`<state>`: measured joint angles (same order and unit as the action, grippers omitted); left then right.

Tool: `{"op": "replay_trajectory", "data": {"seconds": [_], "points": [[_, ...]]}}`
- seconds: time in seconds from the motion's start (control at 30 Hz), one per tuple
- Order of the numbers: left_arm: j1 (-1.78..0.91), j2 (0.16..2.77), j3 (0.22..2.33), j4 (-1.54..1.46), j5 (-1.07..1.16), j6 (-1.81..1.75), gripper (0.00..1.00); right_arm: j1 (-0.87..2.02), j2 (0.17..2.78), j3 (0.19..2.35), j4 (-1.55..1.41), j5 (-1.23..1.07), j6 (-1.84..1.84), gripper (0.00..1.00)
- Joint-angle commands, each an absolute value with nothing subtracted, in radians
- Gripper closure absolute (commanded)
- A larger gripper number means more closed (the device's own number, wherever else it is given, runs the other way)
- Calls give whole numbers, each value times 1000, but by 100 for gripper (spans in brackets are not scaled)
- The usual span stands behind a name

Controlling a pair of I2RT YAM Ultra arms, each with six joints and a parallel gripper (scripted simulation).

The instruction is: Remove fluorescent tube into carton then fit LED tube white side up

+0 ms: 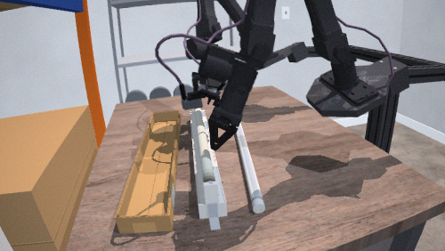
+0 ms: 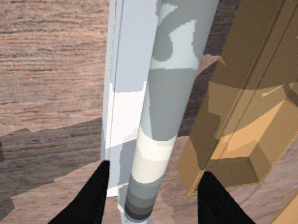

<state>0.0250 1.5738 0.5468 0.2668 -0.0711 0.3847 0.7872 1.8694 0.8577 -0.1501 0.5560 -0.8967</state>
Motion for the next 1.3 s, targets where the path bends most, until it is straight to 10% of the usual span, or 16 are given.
{"op": "replay_trajectory", "data": {"seconds": [0.0, 1.27], "points": [[57, 1547, 532, 294, -33, 154, 51, 821, 1890, 900, -144, 575, -864, 51], [257, 1543, 476, 421, 136, -1427, 51, 945, 1991, 1040, -177, 670, -748, 51]]}}
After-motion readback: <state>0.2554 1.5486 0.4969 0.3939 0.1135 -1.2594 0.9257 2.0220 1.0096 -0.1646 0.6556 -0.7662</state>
